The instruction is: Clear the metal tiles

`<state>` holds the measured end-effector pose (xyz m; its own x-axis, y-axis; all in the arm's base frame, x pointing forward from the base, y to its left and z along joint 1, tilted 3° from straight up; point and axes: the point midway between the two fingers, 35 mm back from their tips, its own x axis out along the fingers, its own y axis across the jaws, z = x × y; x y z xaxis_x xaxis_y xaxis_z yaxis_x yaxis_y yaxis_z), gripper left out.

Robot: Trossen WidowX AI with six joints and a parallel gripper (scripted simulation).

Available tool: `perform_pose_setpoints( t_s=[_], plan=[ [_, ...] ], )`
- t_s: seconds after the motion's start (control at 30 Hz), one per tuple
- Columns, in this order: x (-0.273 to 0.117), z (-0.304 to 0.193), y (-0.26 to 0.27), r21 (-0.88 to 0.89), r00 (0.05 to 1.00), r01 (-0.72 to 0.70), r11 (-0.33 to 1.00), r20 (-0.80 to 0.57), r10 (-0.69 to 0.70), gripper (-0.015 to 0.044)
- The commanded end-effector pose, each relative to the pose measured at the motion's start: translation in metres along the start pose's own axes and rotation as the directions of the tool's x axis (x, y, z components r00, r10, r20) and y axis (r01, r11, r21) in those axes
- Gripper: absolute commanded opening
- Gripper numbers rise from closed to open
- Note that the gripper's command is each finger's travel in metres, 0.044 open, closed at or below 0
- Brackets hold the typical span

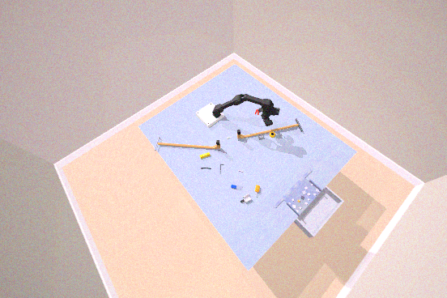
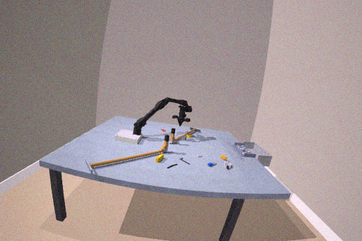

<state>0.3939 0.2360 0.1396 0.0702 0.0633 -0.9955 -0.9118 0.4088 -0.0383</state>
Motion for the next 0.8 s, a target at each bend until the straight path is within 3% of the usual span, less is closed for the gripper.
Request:
perform_pose_setpoints(
  t_s=[0.0,0.77],
  plan=[
    [0.009,0.000,0.000,0.012,1.000,0.001,1.000,-0.005,-0.001,0.0000],
    [0.054,0.001,-0.001,0.042,1.000,0.002,0.999,-0.005,-0.002,0.0000]
  ],
)
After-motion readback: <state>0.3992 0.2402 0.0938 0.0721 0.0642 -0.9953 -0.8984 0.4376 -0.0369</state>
